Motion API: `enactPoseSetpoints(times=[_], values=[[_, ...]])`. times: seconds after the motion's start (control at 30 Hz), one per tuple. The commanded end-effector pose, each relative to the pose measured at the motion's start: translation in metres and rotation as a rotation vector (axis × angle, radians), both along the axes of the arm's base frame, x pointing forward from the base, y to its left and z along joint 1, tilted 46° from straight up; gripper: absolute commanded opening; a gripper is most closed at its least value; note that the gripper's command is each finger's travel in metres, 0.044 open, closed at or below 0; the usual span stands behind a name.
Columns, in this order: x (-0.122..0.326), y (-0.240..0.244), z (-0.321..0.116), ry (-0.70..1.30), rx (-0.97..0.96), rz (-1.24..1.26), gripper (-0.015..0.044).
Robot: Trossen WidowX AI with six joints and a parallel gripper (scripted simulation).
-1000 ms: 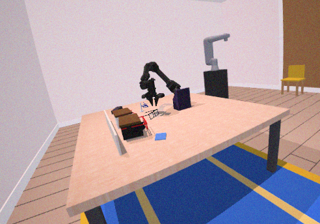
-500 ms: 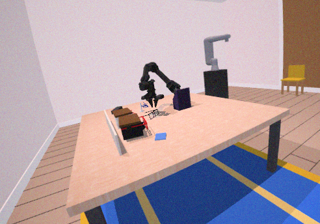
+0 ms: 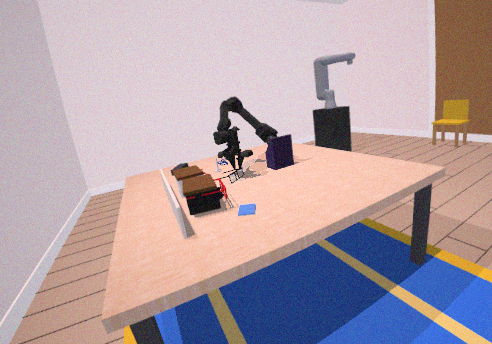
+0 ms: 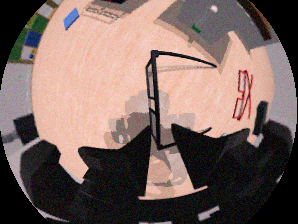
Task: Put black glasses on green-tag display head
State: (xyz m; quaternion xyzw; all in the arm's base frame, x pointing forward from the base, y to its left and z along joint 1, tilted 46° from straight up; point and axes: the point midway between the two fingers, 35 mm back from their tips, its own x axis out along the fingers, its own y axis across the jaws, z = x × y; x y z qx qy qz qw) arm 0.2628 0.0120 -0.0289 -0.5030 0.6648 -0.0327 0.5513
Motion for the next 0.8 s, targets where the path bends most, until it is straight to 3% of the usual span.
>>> enactPoseSetpoints(times=[0.0,0.47,0.77], values=[[-0.002,-0.007,-0.005,0.008,-0.008,0.001,0.014],[-0.002,-0.02,-0.016,0.007,-0.011,0.0,0.014],[0.001,-0.017,-0.014,0.001,-0.005,-0.002,0.008]])
